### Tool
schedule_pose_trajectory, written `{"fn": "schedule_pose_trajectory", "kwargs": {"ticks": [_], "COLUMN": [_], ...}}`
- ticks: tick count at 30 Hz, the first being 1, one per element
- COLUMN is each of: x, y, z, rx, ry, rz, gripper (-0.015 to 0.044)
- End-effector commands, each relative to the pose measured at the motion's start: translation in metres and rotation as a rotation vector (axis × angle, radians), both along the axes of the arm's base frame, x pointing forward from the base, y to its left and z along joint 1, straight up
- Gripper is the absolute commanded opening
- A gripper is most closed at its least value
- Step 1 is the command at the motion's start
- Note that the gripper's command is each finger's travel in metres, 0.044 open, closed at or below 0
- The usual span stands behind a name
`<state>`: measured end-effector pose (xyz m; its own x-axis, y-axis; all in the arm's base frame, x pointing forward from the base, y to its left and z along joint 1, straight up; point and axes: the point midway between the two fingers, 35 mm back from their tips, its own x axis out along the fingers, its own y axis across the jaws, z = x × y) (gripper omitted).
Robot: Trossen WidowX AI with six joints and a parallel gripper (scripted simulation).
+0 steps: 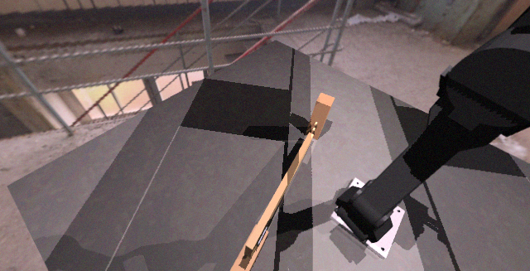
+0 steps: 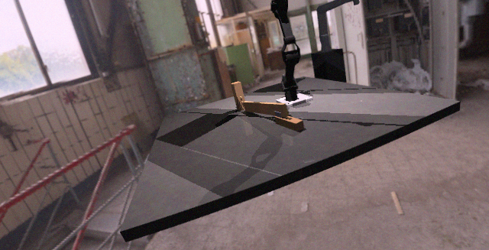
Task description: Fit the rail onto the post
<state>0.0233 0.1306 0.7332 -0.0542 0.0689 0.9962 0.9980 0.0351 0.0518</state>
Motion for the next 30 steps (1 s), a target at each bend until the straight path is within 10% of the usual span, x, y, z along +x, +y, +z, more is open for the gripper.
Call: {"fn": "schedule_pose_trajectory", "kwargs": {"ticks": [1,15,30], "x": [-0.017,-0.022,0.086], "y": [-0.046,-0.22,-0.371], "z": [0.002,-0.03,-0.149], "rx": [0.133,0.631,1.102], "ry": [-0.02,0.084,0.604], "rz": [-0.023,-0.085,-0.14], "gripper": [0.044,0.044,0.044]}}
